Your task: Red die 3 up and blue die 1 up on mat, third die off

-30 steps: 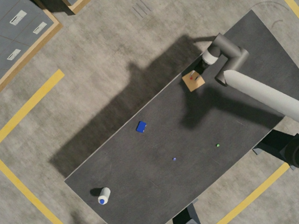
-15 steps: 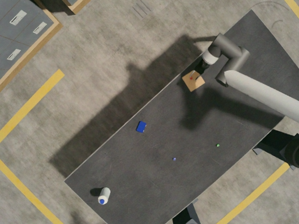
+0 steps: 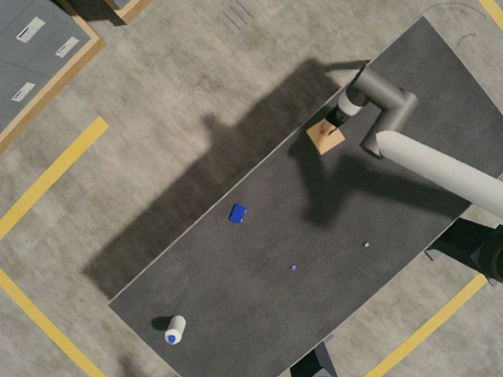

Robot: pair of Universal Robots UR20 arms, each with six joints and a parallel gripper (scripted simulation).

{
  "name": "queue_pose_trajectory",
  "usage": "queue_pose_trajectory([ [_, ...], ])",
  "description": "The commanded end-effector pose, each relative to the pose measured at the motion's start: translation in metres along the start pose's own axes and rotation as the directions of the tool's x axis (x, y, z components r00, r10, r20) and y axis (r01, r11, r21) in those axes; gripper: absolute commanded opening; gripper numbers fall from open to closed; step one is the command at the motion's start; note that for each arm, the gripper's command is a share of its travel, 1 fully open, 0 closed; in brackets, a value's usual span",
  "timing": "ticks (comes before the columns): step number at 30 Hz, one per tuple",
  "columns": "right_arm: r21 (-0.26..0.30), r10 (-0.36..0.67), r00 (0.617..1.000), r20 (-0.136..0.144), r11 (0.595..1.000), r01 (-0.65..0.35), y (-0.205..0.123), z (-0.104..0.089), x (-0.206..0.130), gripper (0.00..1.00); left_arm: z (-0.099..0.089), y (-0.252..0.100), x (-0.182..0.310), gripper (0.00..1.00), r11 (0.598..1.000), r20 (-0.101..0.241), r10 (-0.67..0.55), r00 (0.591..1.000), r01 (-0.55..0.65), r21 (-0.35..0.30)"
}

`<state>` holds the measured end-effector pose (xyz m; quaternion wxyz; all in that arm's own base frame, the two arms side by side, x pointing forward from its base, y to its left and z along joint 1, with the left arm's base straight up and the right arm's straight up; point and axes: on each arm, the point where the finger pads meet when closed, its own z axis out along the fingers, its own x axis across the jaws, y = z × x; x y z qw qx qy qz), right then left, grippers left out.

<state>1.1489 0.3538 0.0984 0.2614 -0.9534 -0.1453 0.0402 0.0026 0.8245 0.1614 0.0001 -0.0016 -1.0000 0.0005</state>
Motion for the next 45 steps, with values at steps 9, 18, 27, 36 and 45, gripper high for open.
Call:
queue_pose_trajectory([
  [9,-0.269,0.0,1.0,-0.001,0.963,0.0,-0.0036,0.0,0.0003,0.93,-0.0005,0.0004,-0.0001,1.0,1.0,0.0,0.0,1.0,0.0,-0.001],
  [18,-0.323,0.001,1.0,0.0,0.946,-0.001,-0.0066,0.0013,0.0001,0.93,-0.0005,0.0004,-0.0001,1.0,1.0,0.0,0.0,1.0,0.0,-0.001],
  [27,-0.51,0.0,1.0,-0.001,0.86,-0.001,-0.0106,0.0022,0.0003,0.93,-0.0005,0.0004,-0.0001,1.0,1.0,0.0,0.0,1.0,0.0,-0.001],
  [36,-0.51,0.0,1.0,-0.001,0.86,-0.001,-0.011,0.0024,0.0003,1.0,-0.0005,0.0004,-0.0001,1.0,1.0,0.0,0.0,1.0,0.0,-0.001],
  [45,-0.51,0.0,1.0,-0.001,0.86,-0.001,-0.011,0.0024,0.0003,1.0,-0.0005,0.0004,-0.0001,1.0,1.0,0.0,0.0,1.0,0.0,-0.001],
])
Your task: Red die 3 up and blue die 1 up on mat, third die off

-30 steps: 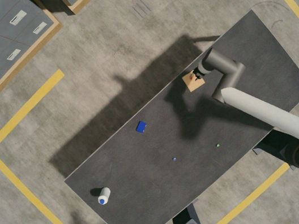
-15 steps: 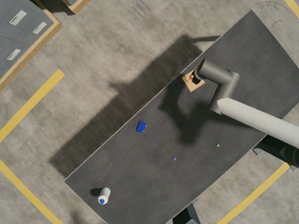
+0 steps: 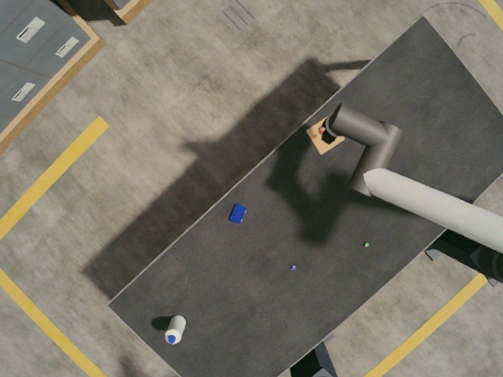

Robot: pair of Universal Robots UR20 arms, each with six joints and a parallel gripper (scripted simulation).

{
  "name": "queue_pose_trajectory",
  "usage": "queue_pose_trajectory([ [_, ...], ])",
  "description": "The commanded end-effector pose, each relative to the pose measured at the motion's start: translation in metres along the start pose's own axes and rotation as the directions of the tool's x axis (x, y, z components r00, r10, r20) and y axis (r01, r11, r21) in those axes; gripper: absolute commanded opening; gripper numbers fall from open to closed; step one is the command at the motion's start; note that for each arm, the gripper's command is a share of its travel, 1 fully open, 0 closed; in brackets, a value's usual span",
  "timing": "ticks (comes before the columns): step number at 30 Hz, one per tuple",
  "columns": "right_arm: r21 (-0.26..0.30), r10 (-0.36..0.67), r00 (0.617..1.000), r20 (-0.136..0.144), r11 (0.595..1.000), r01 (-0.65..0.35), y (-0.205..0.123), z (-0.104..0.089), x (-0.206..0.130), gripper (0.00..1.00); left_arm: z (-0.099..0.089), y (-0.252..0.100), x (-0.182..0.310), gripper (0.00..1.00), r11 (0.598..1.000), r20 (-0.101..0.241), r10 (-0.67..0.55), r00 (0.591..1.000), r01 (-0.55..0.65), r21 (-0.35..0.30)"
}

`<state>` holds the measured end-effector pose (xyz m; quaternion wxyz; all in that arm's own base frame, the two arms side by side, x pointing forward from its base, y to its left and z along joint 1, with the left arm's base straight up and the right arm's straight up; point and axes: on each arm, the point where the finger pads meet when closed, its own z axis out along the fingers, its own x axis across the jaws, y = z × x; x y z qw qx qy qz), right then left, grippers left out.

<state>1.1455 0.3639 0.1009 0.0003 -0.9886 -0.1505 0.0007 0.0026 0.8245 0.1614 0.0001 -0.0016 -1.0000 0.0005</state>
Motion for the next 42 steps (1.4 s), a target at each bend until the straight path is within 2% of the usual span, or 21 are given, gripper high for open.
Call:
queue_pose_trajectory([
  [1,-0.001,0.0,1.0,-0.001,1.0,0.0,0.0,-0.001,0.001,1.0,-0.001,0.0,0.0,1.0,1.0,0.0,0.0,1.0,0.0,-0.001],
  [5,-0.001,0.008,1.0,-0.001,1.0,-0.008,-0.006,-0.001,0.0,1.0,-0.001,0.0,0.0,1.0,1.0,0.0,0.0,1.0,0.0,-0.001],
  [7,-0.001,0.034,0.999,-0.001,0.999,-0.034,-0.026,-0.001,-0.002,1.0,-0.001,0.0,0.0,1.0,1.0,0.0,0.0,1.0,0.0,-0.001],
  [9,-0.001,0.082,0.997,-0.001,0.997,-0.082,-0.064,0.0,-0.006,1.0,-0.001,0.0,0.0,1.0,1.0,0.0,0.0,1.0,0.0,-0.001],
  [15,-0.001,0.154,0.988,-0.001,0.988,-0.154,-0.119,0.0,-0.014,1.0,-0.001,0.0,0.0,1.0,1.0,0.0,0.0,1.0,0.0,-0.001],
  [16,-0.001,0.154,0.988,-0.001,0.988,-0.154,-0.119,0.0,-0.014,1.0,-0.001,0.0,0.0,1.0,1.0,0.0,0.0,1.0,0.0,-0.001],
  [17,0.0,0.179,0.984,-0.001,0.984,-0.179,-0.138,0.001,-0.018,1.0,-0.001,0.0,0.0,1.0,1.0,0.0,0.0,1.0,0.0,-0.001],
  [19,0.0,0.198,0.98,-0.001,0.98,-0.198,-0.153,0.001,-0.021,1.0,-0.001,0.0,0.0,1.0,1.0,0.0,0.0,1.0,0.0,-0.001],
  [21,0.0,0.198,0.98,-0.001,0.98,-0.198,-0.153,0.001,-0.021,1.0,-0.001,0.0,0.0,1.0,1.0,0.0,0.0,1.0,0.0,-0.001],
  [22,0.0,0.237,0.971,-0.001,0.971,-0.237,-0.183,0.001,-0.028,1.0,-0.001,0.0,0.0,1.0,1.0,0.0,0.0,1.0,0.0,-0.001],
  [28,0.0,0.296,0.955,-0.001,0.955,-0.296,-0.228,0.002,-0.039,1.0,-0.001,0.0,0.0,1.0,1.0,0.0,0.0,1.0,0.0,-0.001],
  [36,0.0,0.402,0.916,-0.001,0.916,-0.402,-0.309,0.003,-0.066,1.0,-0.001,0.0,0.0,1.0,1.0,0.0,0.0,1.0,0.0,-0.001],
  [39,0.0,0.403,0.915,-0.001,0.915,-0.403,-0.309,0.003,-0.066,1.0,-0.001,0.0,0.0,1.0,1.0,0.0,0.0,1.0,0.0,-0.001],
  [40,0.0,0.445,0.896,-0.001,0.896,-0.445,-0.341,0.003,-0.078,1.0,-0.001,0.0,0.0,1.0,1.0,0.0,0.0,1.0,0.0,-0.001],
  [42,0.0,0.456,0.89,-0.001,0.89,-0.456,-0.35,0.003,-0.082,1.0,-0.001,0.0,0.0,1.0,1.0,0.0,0.0,1.0,0.0,-0.001],
])
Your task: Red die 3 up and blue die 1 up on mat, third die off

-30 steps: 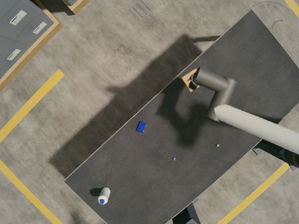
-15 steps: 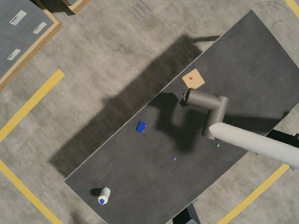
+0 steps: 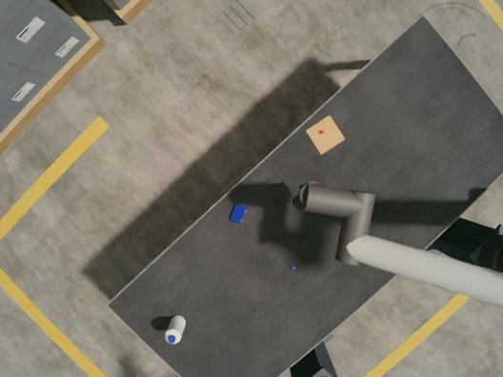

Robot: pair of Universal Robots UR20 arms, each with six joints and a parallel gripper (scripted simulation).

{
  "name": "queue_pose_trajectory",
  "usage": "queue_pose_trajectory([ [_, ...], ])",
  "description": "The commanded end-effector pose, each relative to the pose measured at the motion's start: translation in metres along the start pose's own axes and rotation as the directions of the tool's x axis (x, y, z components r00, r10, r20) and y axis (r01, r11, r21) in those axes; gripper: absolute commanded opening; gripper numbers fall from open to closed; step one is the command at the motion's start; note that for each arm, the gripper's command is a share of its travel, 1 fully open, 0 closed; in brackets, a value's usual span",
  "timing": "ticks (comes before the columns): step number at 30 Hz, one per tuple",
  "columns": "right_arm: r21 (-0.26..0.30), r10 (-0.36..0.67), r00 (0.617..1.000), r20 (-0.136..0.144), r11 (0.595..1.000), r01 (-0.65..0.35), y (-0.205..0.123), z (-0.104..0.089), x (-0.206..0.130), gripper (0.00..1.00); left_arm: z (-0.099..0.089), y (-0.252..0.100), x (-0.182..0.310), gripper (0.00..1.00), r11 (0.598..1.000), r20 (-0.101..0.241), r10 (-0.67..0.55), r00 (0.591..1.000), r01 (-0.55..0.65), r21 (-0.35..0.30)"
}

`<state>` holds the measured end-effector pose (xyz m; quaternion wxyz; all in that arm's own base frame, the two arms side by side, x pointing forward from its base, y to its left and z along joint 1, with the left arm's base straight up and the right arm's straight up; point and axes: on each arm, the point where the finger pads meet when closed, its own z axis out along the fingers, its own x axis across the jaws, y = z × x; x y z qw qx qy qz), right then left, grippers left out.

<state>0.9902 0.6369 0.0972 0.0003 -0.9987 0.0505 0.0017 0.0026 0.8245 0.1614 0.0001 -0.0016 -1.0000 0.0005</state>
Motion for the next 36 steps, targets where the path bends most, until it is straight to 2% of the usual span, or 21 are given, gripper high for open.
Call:
queue_pose_trajectory([
  [1,0.0,0.089,0.996,-0.003,0.996,-0.089,-0.043,0.0,-0.041,1.0,-0.001,0.0,0.0,1.0,1.0,0.0,0.0,1.0,0.0,-0.001],
  [5,0.0,0.129,0.992,-0.003,0.992,-0.129,-0.064,0.0,-0.063,1.0,-0.001,0.0,0.0,1.0,1.0,0.0,0.0,1.0,0.0,-0.001],
  [11,0.0,0.219,0.976,-0.003,0.976,-0.219,-0.106,0.001,-0.114,1.0,-0.001,0.0,0.0,1.0,1.0,0.0,0.0,1.0,0.0,-0.001],
  [13,0.0,0.219,0.976,-0.003,0.976,-0.219,-0.106,0.001,-0.114,1.0,-0.001,0.0,0.0,1.0,1.0,0.0,0.0,1.0,0.0,-0.001],
  [15,0.0,0.266,0.964,-0.003,0.964,-0.266,-0.127,0.002,-0.142,1.0,-0.001,0.0,0.0,1.0,1.0,0.0,0.0,1.0,0.0,-0.001],
  [18,0.001,0.292,0.956,-0.003,0.956,-0.292,-0.139,0.002,-0.158,1.0,-0.001,0.0,0.0,1.0,1.0,0.0,0.0,1.0,0.0,-0.001],
  [27,0.001,0.414,0.91,-0.003,0.91,-0.414,-0.188,0.004,-0.237,1.0,-0.001,0.0,0.0,1.0,1.0,0.0,0.0,1.0,0.0,-0.001],
  [30,0.001,0.416,0.909,-0.003,0.909,-0.416,-0.189,0.004,-0.238,1.0,-0.001,0.0,0.0,1.0,1.0,0.0,0.0,1.0,0.0,-0.001],
  [32,0.001,0.467,0.884,-0.003,0.884,-0.467,-0.208,0.004,-0.274,1.0,-0.001,0.0,0.0,1.0,1.0,0.0,0.0,1.0,0.0,-0.001],
  [36,0.001,0.502,0.865,-0.003,0.865,-0.502,-0.22,0.005,-0.299,1.0,-0.001,0.0,0.0,1.0,1.0,0.0,0.0,1.0,0.0,-0.001],
])
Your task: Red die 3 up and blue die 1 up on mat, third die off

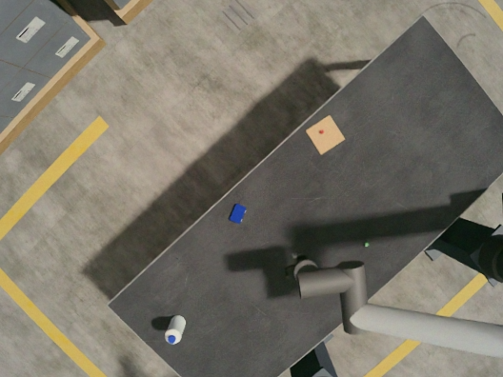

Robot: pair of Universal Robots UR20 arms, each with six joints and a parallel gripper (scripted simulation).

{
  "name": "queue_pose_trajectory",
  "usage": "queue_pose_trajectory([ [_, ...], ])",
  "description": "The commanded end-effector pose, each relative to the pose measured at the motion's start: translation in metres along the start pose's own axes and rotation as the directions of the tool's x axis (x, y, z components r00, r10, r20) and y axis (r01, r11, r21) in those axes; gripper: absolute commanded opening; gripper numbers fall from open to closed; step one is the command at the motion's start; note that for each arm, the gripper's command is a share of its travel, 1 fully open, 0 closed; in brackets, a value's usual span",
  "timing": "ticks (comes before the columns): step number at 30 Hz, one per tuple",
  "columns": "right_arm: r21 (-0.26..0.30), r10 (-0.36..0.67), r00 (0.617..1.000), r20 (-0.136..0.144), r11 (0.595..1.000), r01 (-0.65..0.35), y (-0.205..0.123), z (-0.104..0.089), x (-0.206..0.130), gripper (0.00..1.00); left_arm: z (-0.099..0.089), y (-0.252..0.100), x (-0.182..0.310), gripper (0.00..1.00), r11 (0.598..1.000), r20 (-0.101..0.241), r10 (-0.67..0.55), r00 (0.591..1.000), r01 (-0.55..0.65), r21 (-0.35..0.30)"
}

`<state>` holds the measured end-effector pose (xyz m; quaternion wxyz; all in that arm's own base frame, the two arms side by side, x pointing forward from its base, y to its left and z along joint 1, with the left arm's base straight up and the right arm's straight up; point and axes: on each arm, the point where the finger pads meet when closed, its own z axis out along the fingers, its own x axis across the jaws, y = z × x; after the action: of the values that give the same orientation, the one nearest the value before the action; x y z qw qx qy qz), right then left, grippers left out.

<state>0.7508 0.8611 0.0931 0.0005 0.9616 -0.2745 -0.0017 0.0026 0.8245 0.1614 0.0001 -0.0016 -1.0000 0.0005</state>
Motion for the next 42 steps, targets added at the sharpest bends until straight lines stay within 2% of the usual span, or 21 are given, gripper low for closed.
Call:
queue_pose_trajectory([
  [1,0.002,0.081,0.997,-0.003,0.997,-0.081,-0.002,-0.0004,-0.0512,1.0,-0.0005,0.0004,-0.0001,1.0,1.0,0.0,0.0,1.0,0.0,-0.001],
  [4,0.002,0.089,0.996,-0.003,0.996,-0.089,-0.0019,-0.0003,-0.0569,1.0,-0.0005,0.0004,-0.0001,1.0,1.0,0.0,0.0,1.0,0.0,-0.001],
  [5,0.002,0.089,0.996,-0.003,0.996,-0.089,-0.0019,-0.0003,-0.0569,0.64,-0.0005,0.0004,-0.0001,1.0,1.0,0.0,0.0,1.0,0.0,-0.001],
  [42,0.002,0.089,0.996,-0.003,0.996,-0.089,-0.0019,0.0016,-0.0569,0.64,-0.0005,0.0004,-0.0001,1.0,1.0,0.0,0.0,1.0,0.0,-0.001],
])
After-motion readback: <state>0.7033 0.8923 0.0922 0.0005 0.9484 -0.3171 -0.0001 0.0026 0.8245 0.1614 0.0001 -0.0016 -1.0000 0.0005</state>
